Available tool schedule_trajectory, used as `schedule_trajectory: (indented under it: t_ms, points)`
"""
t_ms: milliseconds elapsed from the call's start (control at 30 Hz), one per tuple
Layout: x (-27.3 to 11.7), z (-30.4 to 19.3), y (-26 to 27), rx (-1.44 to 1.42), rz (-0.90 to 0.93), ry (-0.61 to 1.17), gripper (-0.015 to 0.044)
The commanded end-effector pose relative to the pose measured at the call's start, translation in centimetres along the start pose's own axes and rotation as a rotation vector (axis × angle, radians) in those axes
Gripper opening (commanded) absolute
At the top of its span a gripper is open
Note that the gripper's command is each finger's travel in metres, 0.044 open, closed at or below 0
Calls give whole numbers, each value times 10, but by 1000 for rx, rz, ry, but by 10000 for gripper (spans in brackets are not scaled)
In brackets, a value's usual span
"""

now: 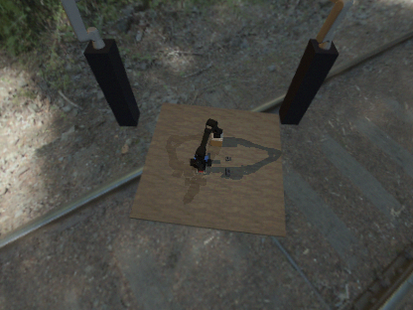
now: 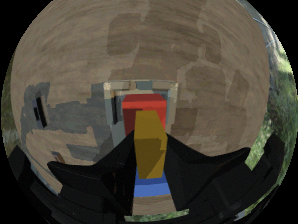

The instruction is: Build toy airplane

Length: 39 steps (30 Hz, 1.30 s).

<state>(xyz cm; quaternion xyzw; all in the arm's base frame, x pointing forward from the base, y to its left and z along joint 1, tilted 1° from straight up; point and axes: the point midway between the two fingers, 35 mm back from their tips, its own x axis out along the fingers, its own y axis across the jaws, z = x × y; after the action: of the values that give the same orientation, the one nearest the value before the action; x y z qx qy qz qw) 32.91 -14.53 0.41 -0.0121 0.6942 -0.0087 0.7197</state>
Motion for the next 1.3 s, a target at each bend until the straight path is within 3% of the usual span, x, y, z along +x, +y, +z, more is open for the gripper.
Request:
schedule_trajectory:
  t_ms: [0,200,333,667,967,1133,1267]
  points:
    - [1,0,1,-4,3,0,65]
    - [0,0,0,0,0,1,5]
    - [0,0,0,0,0,1,0]
    - [0,0,0,0,0,1,260]
    - [-3,0,0,0,0,0,260]
    - [-79,1,-1,-3,2,-1,260]
    - [-91,0,0,-4,2,-1,260]
